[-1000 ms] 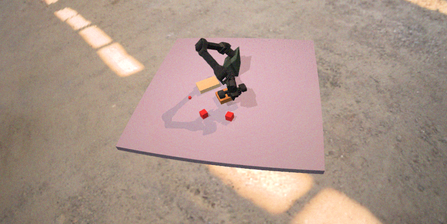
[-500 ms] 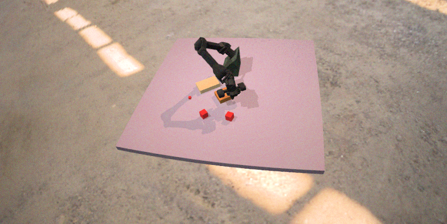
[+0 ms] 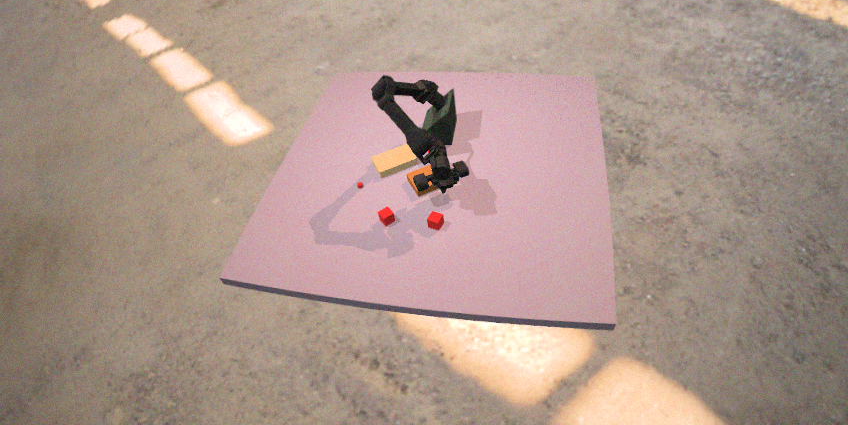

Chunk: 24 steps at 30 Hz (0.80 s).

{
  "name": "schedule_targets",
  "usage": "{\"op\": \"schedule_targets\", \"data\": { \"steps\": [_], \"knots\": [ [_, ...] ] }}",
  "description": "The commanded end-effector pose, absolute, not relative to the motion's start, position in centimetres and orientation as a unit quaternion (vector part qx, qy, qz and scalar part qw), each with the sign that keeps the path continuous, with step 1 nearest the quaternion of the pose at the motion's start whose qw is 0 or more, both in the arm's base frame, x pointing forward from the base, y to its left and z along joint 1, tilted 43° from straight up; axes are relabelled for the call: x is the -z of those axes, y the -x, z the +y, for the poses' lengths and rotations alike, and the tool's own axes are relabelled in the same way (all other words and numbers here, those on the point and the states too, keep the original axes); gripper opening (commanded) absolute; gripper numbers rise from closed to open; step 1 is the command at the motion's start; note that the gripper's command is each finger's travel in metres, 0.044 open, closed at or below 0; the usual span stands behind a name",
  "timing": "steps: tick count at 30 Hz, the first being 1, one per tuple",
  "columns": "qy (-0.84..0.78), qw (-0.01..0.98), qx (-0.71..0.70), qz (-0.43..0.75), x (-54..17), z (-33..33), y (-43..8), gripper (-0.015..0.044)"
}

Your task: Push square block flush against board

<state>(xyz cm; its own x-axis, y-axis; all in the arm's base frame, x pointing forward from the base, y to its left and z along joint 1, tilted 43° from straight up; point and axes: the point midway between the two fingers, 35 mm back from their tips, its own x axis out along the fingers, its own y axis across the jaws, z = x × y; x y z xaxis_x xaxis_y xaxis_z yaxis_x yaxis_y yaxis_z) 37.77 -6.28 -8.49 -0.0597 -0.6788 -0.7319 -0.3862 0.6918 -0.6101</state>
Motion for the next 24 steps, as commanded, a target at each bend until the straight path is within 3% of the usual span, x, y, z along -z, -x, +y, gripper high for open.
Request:
{"op": "schedule_targets", "data": {
  "steps": [1, 16, 24],
  "knots": [
    [0.372, 0.579, 0.129, 0.714, 8.6, -6.0, -38.6, 0.0000],
    [0.372, 0.579, 0.130, 0.714, 9.3, -5.5, -40.5, 0.0000],
    [0.371, 0.580, 0.129, 0.714, 5.2, -1.7, -40.4, 0.0000]
  ]
}}
